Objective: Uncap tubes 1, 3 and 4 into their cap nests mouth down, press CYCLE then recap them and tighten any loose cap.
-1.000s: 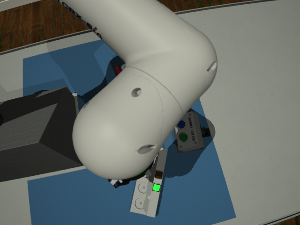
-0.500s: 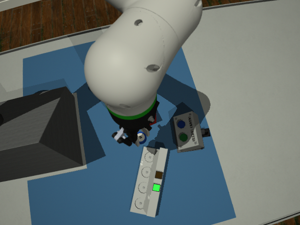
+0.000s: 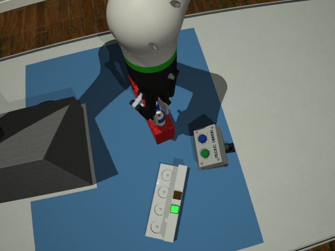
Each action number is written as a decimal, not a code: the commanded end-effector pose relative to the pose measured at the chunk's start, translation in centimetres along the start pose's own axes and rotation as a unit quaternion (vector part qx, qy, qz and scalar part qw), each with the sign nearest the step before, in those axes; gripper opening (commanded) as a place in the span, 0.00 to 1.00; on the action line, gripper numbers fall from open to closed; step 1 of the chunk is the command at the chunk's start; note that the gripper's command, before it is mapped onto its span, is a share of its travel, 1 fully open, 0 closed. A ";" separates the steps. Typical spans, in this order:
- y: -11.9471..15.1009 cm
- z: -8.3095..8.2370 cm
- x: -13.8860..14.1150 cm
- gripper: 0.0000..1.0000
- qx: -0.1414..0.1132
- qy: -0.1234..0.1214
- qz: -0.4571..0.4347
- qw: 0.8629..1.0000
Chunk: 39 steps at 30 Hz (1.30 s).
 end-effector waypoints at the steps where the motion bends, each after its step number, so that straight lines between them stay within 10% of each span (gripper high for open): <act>1: 0.4 -0.1 -0.6 0.00 0.001 0.001 0.000 1.000; 39: 0.4 3.0 -0.6 0.00 0.001 0.001 0.000 1.000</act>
Point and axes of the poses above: the point where the finger pads meet when closed, its own z axis out along the fingers, its own x axis across the jaws, y = z × x, the point moved 3 cm from there along -z, back along the fingers, and after that the axes turned 3 degrees about -z, right-handed, at the moved point
